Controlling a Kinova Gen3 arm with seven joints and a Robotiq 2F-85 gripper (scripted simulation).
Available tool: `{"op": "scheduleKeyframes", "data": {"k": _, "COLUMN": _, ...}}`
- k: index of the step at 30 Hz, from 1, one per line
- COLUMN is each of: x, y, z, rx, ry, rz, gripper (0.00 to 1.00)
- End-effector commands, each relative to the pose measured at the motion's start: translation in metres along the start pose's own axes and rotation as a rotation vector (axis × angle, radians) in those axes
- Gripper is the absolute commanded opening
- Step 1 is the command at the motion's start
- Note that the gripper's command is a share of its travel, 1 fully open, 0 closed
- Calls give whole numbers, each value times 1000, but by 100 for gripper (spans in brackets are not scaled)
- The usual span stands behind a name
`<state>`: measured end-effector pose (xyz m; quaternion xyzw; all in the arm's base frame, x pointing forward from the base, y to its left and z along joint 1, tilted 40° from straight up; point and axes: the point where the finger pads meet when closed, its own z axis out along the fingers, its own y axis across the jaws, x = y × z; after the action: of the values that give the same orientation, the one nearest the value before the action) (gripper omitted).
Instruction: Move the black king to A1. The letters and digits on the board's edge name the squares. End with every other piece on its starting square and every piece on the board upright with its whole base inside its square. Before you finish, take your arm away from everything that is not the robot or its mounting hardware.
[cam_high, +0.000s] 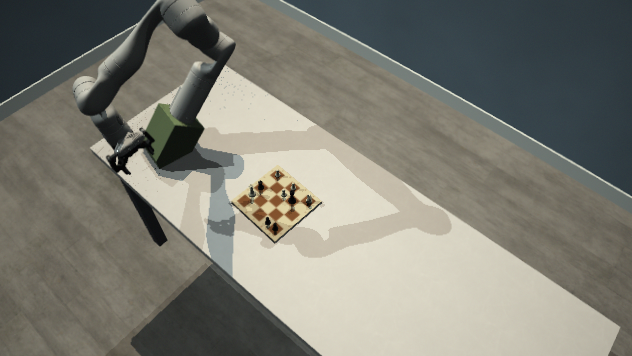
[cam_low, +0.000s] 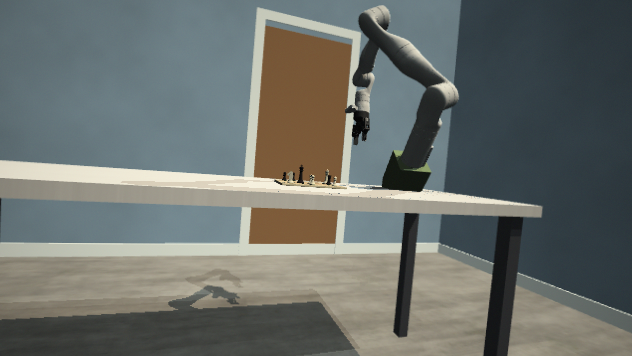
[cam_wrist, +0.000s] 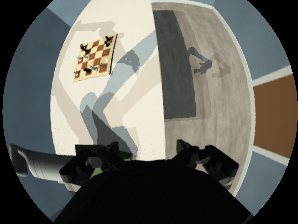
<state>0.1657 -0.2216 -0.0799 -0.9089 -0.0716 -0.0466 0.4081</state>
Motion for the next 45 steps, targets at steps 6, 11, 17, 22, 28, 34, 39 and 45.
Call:
{"op": "scheduleKeyframes", "data": {"k": 6, "x": 0, "y": 0, "z": -1, "rx": -2, "ry": 0, "rz": 0, "gripper": 100}}
{"op": "scheduleKeyframes", "data": {"k": 11, "x": 0, "y": 0, "z": -1, "rx": -2, "ry": 0, "rz": 0, "gripper": 100}}
{"op": "scheduleKeyframes", "data": {"k": 17, "x": 0, "y": 0, "z": -1, "rx": -2, "ry": 0, "rz": 0, "gripper": 100}}
{"op": "scheduleKeyframes", "data": {"k": 22, "x": 3, "y": 1, "z": 1, "rx": 3, "ry": 0, "rz": -15, "gripper": 100}}
{"op": "scheduleKeyframes", "data": {"k": 28, "x": 27, "y": 9, "z": 12, "rx": 43, "ry": -1, "rz": -129, "gripper": 100}}
{"op": "scheduleKeyframes", "data": {"k": 34, "x": 60, "y": 16, "z": 28, "rx": 99, "ry": 4, "rz": -281, "gripper": 100}}
{"op": "scheduleKeyframes", "data": {"k": 39, "x": 116, "y": 20, "z": 58, "rx": 195, "ry": 31, "rz": -536, "gripper": 100}}
{"op": "scheduleKeyframes", "data": {"k": 45, "x": 188, "y": 11, "z": 102, "rx": 326, "ry": 112, "rz": -880, "gripper": 100}}
